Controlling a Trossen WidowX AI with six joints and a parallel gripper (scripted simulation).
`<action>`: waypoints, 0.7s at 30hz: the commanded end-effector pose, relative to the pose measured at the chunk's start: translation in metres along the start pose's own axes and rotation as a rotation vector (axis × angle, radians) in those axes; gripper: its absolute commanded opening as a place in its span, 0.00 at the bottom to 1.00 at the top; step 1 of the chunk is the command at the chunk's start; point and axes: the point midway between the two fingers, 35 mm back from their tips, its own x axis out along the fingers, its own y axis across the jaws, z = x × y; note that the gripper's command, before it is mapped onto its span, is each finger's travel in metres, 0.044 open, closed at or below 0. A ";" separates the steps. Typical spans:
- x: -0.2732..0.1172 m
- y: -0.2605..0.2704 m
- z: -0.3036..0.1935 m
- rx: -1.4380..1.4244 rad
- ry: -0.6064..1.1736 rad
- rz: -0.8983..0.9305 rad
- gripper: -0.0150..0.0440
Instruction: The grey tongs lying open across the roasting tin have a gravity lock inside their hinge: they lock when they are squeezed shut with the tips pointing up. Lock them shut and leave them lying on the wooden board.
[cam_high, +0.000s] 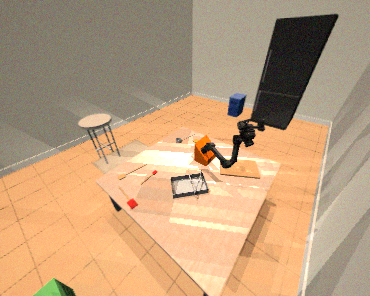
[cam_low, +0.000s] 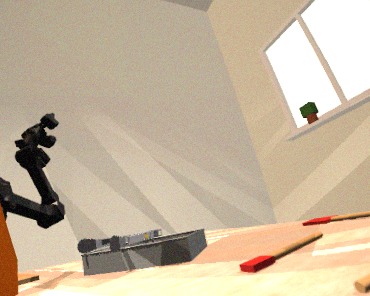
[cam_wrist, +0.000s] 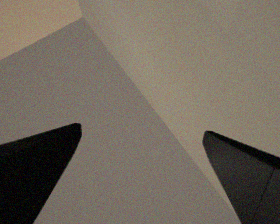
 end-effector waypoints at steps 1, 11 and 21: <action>0.004 0.013 -0.026 0.177 0.046 0.046 1.00; 0.008 0.051 -0.063 0.493 0.127 0.147 1.00; 0.012 0.127 -0.093 1.027 0.272 0.306 1.00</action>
